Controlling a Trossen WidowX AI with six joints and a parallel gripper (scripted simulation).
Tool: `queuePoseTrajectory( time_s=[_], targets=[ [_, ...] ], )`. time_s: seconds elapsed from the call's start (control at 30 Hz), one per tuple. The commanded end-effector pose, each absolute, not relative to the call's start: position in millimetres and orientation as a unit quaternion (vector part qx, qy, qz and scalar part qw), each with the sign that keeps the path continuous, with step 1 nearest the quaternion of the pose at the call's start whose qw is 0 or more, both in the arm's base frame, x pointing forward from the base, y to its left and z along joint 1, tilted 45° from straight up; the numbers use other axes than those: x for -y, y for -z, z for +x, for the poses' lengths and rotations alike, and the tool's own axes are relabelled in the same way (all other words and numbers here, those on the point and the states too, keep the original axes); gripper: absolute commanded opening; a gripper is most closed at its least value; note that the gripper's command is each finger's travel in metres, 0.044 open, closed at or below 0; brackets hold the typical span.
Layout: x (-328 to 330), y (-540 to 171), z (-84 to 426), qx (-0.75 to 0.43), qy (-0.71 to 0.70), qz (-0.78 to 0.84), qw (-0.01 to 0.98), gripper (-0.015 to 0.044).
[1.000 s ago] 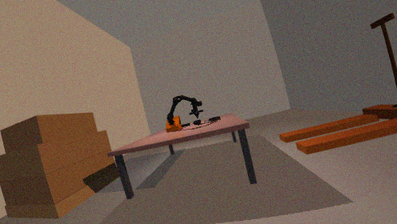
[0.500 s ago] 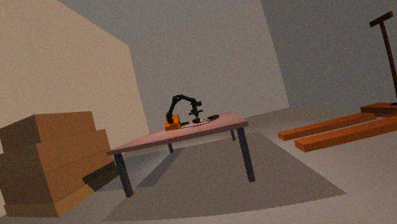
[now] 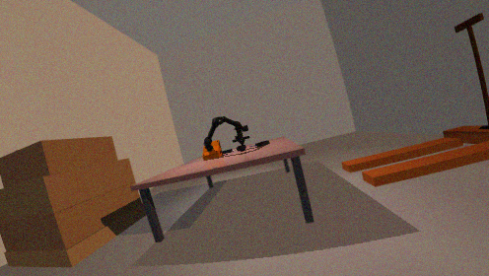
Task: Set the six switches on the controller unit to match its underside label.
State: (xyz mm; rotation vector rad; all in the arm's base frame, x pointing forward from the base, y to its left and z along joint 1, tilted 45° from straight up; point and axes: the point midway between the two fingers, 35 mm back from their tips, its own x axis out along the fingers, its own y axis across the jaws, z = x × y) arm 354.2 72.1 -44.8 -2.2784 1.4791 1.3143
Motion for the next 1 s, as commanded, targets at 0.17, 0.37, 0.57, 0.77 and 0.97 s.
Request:
queuePoseTrajectory(
  time_s=[0.17,0.37,0.57,0.77,0.97],
  targets=[
    [-73.0,43.9,353.4,-0.489,-0.435,-0.753,0.061,0.0000],
    [-102.1,13.8,347.5,-0.488,-0.436,-0.754,0.059,0.0000],
    [-114.9,26.6,328.4,-0.487,-0.437,-0.754,0.059,0.0000],
    [-125.5,38.5,308.4,-0.487,-0.437,-0.754,0.059,0.0000],
    [-125.4,38.5,308.6,-0.487,-0.437,-0.754,0.056,0.0000]
  ],
)
